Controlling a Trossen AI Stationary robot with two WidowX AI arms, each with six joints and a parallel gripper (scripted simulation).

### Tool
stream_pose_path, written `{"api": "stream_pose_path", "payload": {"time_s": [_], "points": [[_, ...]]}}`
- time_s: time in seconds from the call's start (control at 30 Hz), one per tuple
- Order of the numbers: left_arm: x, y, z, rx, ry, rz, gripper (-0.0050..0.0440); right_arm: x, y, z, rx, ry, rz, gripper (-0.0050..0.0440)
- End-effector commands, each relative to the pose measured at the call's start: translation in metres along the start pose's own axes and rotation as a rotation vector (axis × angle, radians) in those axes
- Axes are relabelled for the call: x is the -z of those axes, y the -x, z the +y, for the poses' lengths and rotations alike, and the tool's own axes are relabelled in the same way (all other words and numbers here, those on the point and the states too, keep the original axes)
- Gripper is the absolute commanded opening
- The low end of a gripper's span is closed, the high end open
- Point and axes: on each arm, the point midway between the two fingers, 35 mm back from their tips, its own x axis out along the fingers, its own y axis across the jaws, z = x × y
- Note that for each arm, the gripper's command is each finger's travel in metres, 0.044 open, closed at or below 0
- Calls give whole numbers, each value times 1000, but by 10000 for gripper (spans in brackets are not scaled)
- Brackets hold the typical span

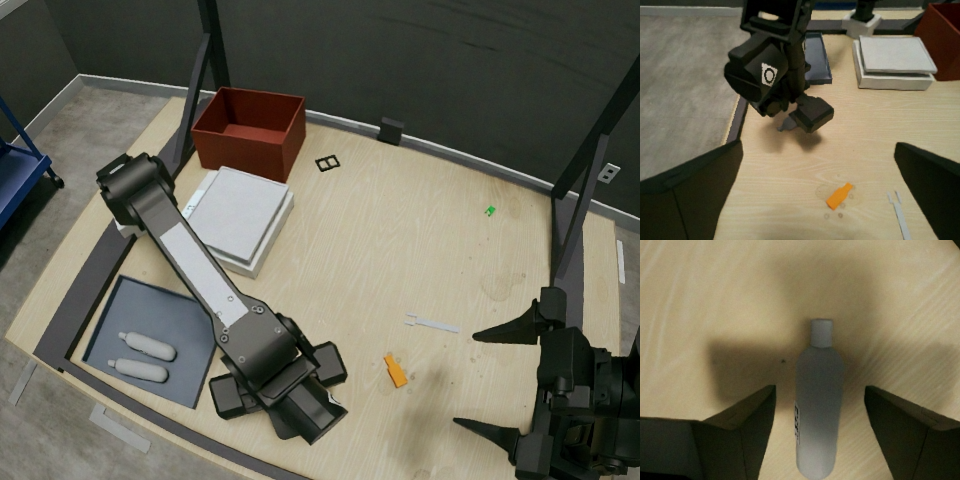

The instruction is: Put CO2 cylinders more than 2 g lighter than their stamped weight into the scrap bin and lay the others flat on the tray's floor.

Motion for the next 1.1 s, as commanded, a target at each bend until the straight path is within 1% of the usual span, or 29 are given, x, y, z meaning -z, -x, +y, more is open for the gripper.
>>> {"api": "stream_pose_path", "payload": {"time_s": [0.0,0.33,0.5,0.53,0.93,0.97,1.0,1.03,1.07], "points": [[-4,2,0,1,2,-12,440,-1,-2,0,0,-5,-10,249],[-4,2,0,1,2,-12,440,-1,-14,0,0,-5,-10,249],[-4,2,0,1,2,-12,440,-3,-10,1,-5,-5,-21,249],[-4,2,0,1,2,-12,440,-5,-3,2,-13,-2,-35,249],[-4,2,0,1,2,-12,440,-5,-3,2,-13,-2,-35,249],[-4,2,0,1,2,-12,440,-5,-7,2,-10,-5,-27,225],[-4,2,0,1,2,-12,440,-6,-5,3,-11,-5,-30,209],[-4,2,0,1,2,-12,440,-6,-5,3,-11,-5,-30,209],[-4,2,0,1,2,-12,440,-6,-5,3,-11,-5,-30,189]]}}
